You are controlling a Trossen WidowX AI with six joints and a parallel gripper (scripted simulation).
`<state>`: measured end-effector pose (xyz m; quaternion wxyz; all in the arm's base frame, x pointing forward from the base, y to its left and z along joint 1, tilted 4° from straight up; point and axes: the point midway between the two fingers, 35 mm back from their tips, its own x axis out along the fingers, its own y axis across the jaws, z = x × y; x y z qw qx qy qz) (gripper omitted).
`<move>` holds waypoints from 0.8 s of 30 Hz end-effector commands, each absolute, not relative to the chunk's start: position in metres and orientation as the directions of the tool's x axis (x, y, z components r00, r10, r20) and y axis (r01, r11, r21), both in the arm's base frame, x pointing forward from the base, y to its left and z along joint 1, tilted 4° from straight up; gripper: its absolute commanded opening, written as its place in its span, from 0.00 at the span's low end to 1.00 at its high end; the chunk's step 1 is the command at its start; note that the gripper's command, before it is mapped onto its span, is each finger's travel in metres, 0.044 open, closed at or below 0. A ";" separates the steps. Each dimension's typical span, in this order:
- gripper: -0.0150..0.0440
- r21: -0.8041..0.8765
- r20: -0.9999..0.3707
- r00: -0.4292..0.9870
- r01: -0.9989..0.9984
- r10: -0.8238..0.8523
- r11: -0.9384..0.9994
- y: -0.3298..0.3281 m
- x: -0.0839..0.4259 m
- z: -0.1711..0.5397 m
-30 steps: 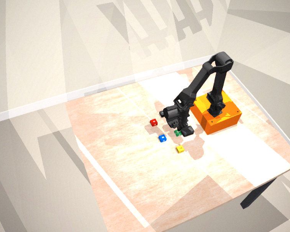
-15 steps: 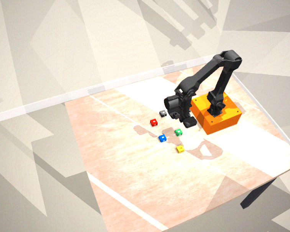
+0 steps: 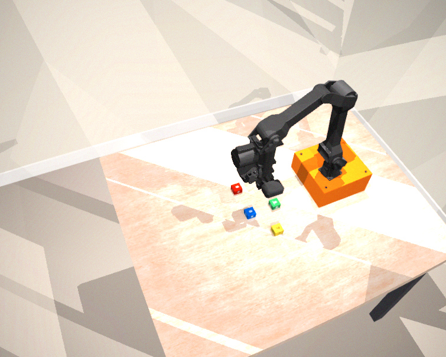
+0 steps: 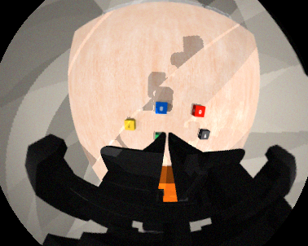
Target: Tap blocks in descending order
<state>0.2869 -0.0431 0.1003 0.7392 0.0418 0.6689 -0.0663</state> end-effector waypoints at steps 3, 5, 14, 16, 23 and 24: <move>0.29 -0.032 -0.996 0.077 0.157 -0.045 0.987 -0.046 0.304 0.092; 0.29 -0.033 -0.996 0.077 0.157 -0.045 0.987 -0.047 0.308 0.065; 0.29 -0.033 -0.996 0.077 0.157 -0.045 0.987 -0.049 0.309 0.013; 0.29 -0.033 -0.996 0.077 0.157 -0.045 0.987 -0.049 0.309 0.010; 0.29 -0.033 -0.996 0.077 0.157 -0.045 0.987 -0.050 0.311 -0.001; 0.29 -0.033 -0.996 0.077 0.157 -0.045 0.987 -0.050 0.311 -0.002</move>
